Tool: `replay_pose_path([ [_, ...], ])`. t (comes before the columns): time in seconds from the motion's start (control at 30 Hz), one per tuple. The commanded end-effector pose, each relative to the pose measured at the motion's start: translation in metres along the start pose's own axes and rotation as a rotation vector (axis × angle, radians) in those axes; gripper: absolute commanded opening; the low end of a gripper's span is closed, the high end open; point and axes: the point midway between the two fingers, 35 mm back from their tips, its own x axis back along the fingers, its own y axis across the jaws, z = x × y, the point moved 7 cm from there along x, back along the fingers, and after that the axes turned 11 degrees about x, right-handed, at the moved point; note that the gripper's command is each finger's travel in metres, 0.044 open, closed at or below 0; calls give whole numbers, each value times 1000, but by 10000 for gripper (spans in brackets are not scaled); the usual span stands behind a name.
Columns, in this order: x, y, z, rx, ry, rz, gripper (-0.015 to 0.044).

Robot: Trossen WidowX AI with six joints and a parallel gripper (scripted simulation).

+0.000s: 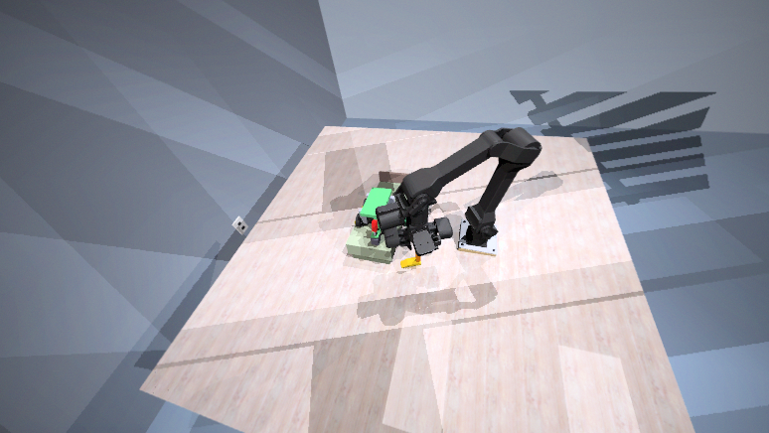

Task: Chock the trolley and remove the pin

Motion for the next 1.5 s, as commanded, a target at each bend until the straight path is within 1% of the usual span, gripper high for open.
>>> replay_pose_path([
  [0.0,-5,0,0,3,-3,1,190],
  [1.4,-61,1,-1,3,-4,0,190],
  [1.47,-58,0,0,9,0,1,138],
])
